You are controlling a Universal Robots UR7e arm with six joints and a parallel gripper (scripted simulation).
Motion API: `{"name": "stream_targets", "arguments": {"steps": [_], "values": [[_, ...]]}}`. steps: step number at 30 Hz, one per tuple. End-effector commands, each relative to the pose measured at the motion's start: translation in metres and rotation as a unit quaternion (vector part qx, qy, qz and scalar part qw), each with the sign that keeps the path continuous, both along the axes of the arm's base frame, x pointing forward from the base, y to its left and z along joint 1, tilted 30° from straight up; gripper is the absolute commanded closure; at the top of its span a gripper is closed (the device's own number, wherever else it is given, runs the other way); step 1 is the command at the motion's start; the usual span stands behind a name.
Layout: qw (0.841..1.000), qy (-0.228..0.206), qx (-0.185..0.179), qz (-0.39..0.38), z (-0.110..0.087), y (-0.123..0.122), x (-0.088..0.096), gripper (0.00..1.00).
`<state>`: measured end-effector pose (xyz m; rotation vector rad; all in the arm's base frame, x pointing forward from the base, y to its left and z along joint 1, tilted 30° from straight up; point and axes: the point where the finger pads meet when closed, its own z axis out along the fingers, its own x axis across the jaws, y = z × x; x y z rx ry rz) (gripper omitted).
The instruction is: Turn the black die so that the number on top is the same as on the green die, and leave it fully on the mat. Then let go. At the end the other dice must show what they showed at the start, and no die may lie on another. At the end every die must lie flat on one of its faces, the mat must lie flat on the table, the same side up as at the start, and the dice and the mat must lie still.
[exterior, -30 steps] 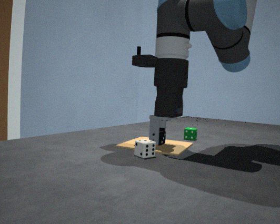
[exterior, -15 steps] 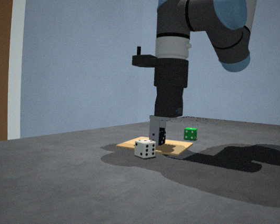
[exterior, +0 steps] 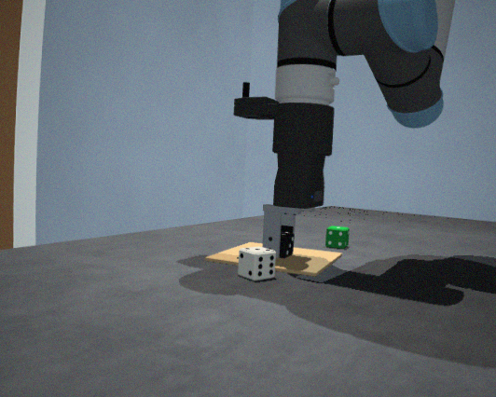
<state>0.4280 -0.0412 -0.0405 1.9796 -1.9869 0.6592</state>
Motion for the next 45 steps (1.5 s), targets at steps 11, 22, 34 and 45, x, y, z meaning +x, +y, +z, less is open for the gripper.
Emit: {"name": "stream_targets", "arguments": {"steps": [11,22,34,45], "values": [[1.000,-0.001,0.000,0.000,0.000,0.000,0.000,0.13],[1.000,-0.001,0.000,0.000,0.009,0.005,-0.001,0.13],[1.000,-0.001,0.000,0.000,0.041,0.023,-0.006,0.13],[1.000,-0.001,0.000,0.000,0.074,0.042,-0.011,0.13]]}}
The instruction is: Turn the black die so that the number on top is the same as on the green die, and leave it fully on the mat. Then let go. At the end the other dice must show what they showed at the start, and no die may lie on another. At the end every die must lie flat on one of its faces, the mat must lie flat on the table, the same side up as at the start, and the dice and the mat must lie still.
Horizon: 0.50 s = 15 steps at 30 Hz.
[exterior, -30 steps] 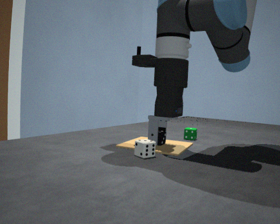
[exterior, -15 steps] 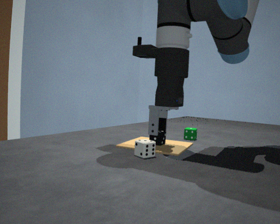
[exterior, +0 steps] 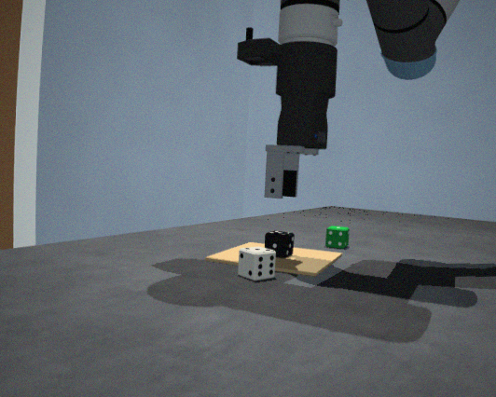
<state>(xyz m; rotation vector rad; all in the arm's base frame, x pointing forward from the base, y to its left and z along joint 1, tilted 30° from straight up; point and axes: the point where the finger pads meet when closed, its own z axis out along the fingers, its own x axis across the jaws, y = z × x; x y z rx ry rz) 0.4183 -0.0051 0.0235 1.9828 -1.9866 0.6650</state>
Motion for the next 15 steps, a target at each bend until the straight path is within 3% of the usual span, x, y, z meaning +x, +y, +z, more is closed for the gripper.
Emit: {"name": "stream_targets", "arguments": {"steps": [1,9,10,15], "values": [[1.000,0.002,0.000,-0.001,0.0101,0.0057,-0.0014,0.13],[1.000,0.002,0.000,-0.001,0.0140,0.0079,-0.0020,0.13],[1.000,0.002,0.000,-0.001,0.0140,0.0079,-0.0020,0.00],[1.000,0.002,0.000,-0.001,0.0140,0.0079,-0.0020,0.00]]}}
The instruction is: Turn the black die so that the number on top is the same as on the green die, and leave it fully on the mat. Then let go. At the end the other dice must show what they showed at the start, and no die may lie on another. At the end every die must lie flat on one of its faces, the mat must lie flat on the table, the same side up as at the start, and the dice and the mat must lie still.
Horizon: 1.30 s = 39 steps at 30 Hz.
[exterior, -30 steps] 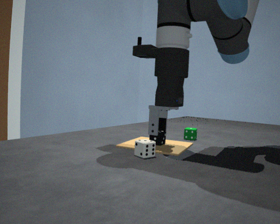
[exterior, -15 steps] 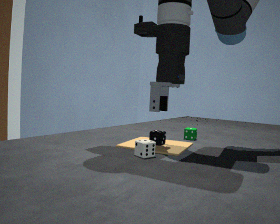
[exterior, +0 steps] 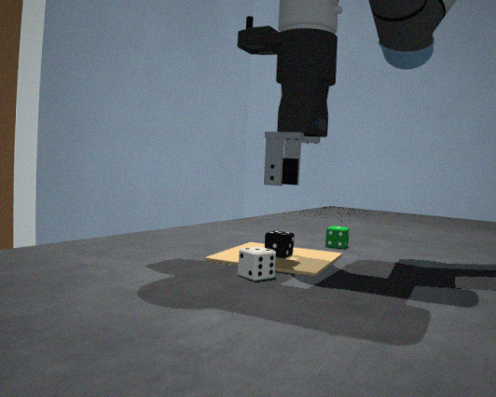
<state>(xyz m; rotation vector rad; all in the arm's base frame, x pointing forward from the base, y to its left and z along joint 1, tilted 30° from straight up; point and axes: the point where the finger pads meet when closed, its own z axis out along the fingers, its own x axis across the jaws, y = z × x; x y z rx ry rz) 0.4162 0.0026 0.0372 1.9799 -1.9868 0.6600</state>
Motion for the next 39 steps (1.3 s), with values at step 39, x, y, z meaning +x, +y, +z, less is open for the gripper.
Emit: {"name": "stream_targets", "arguments": {"steps": [39], "values": [[0.991,0.064,-0.018,0.115,-0.0008,0.0024,0.0036,0.00]]}}
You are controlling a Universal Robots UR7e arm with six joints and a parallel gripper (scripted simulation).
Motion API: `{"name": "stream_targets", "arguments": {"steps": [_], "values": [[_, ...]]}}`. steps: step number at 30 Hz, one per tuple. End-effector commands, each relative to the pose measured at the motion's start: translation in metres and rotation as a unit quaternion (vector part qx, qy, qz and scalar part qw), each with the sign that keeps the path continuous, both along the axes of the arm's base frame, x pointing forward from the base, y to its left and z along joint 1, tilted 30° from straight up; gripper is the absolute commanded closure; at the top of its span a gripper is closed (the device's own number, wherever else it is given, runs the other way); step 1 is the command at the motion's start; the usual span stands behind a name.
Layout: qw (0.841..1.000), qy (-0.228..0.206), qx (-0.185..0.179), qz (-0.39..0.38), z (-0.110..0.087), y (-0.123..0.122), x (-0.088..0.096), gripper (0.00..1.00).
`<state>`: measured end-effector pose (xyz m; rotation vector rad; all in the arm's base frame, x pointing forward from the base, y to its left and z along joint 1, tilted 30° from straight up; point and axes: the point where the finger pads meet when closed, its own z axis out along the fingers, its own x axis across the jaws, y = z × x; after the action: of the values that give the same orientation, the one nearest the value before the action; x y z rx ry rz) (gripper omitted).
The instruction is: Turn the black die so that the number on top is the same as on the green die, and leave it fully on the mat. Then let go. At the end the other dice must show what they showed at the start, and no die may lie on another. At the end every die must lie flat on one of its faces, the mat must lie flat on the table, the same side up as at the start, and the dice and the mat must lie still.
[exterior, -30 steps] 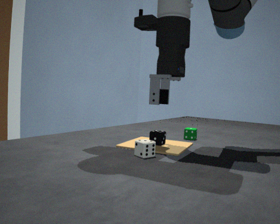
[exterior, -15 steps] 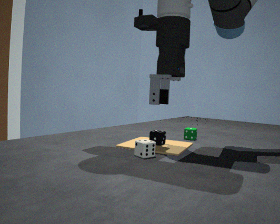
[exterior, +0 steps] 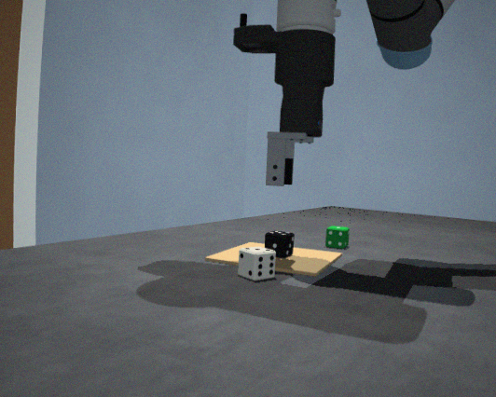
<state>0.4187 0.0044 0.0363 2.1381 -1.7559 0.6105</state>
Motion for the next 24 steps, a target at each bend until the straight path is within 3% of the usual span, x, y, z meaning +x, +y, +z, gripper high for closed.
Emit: {"name": "stream_targets", "arguments": {"steps": [1,11,16,24], "values": [[0.999,0.023,-0.005,0.043,-0.0001,0.0008,0.0013,0.00],[0.976,0.105,-0.027,0.189,-0.0015,0.0027,0.0029,0.00],[0.966,0.125,-0.033,0.225,-0.0017,0.0030,0.0029,0.00],[0.918,0.193,-0.051,0.343,-0.0023,0.0028,0.0018,0.00]]}}
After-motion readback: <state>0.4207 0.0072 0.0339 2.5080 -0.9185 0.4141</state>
